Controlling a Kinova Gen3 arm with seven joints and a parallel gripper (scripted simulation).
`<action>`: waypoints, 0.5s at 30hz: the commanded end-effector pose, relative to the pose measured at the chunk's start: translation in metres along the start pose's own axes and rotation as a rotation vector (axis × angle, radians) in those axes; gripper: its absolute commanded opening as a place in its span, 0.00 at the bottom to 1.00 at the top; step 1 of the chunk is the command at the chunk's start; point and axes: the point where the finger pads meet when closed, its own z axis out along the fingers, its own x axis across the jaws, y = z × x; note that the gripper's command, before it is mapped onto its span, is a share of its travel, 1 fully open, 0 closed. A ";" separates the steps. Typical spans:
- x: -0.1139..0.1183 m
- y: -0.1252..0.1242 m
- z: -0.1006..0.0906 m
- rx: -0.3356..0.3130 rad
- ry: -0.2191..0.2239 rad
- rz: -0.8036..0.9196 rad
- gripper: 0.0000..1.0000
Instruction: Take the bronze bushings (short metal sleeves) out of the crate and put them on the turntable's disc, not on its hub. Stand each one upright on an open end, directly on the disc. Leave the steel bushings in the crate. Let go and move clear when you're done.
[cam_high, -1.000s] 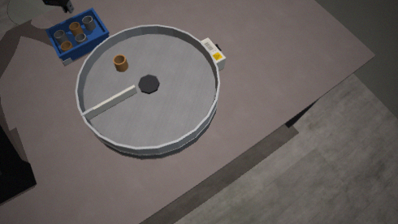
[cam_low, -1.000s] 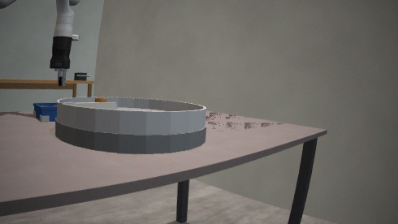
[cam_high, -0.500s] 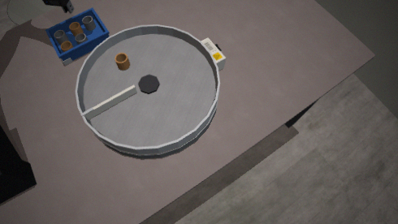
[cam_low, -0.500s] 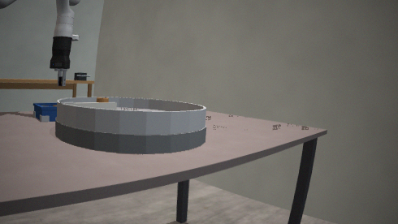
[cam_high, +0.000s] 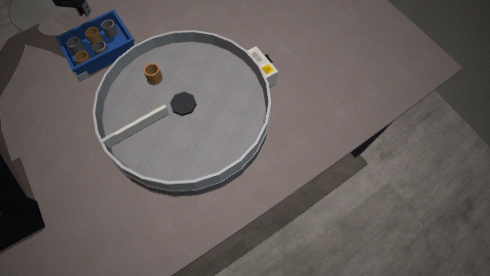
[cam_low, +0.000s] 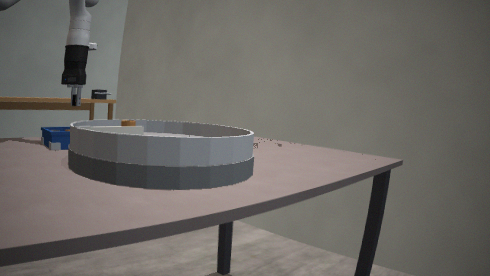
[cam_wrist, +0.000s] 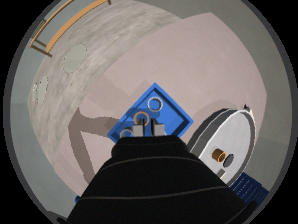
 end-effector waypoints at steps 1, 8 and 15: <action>-0.001 -0.004 0.000 0.004 -0.002 0.002 0.36; -0.001 -0.004 0.000 0.004 -0.002 0.002 0.36; 0.000 -0.005 0.000 0.004 -0.002 0.001 0.36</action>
